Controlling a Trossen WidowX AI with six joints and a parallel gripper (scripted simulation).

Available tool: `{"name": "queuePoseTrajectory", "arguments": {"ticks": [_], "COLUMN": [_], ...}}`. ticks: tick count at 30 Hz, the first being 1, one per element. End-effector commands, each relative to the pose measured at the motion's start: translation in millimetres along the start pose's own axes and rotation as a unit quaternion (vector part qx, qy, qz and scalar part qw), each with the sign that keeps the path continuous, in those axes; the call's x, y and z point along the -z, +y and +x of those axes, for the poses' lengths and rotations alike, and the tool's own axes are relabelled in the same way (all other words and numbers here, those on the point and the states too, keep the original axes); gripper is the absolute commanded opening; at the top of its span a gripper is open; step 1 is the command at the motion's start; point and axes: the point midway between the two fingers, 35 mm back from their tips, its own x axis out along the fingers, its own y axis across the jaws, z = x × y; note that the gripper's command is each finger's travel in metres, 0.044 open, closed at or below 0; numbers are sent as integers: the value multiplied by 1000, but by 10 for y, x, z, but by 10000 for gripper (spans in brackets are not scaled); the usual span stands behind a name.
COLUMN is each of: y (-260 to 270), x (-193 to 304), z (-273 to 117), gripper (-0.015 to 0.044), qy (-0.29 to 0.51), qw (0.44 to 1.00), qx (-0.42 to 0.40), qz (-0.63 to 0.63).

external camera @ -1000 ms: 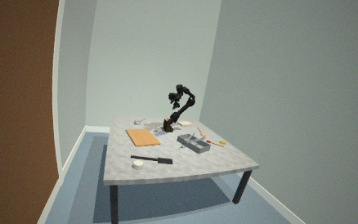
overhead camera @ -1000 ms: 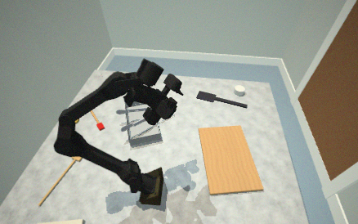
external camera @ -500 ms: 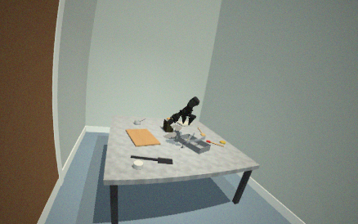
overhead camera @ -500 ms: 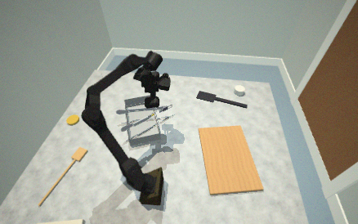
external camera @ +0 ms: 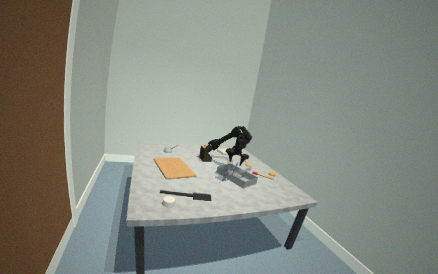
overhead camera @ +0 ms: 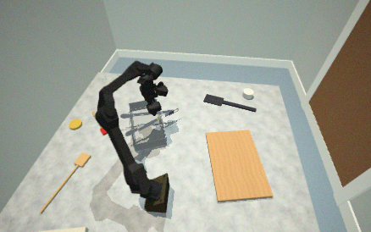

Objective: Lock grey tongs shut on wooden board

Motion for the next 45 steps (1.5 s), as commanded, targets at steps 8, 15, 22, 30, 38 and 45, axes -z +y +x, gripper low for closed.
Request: {"name": "queuePoseTrajectory", "arguments": {"ticks": [8, 15, 22, 30, 38, 45], "y": [31, 43, 51, 57, 58, 56], "x": [44, 35, 28, 24, 23, 25], "z": [57, 170, 283, 413, 543, 656], "gripper": [440, 440, 440, 440, 440, 440], "qy": [3, 3, 3, 3, 3, 3], "qw": [1000, 1000, 1000, 1000, 1000, 1000], "qx": [1, 1, 1, 1, 1, 0], "qz": [-5, -5, -5, -6, -6, -6]}}
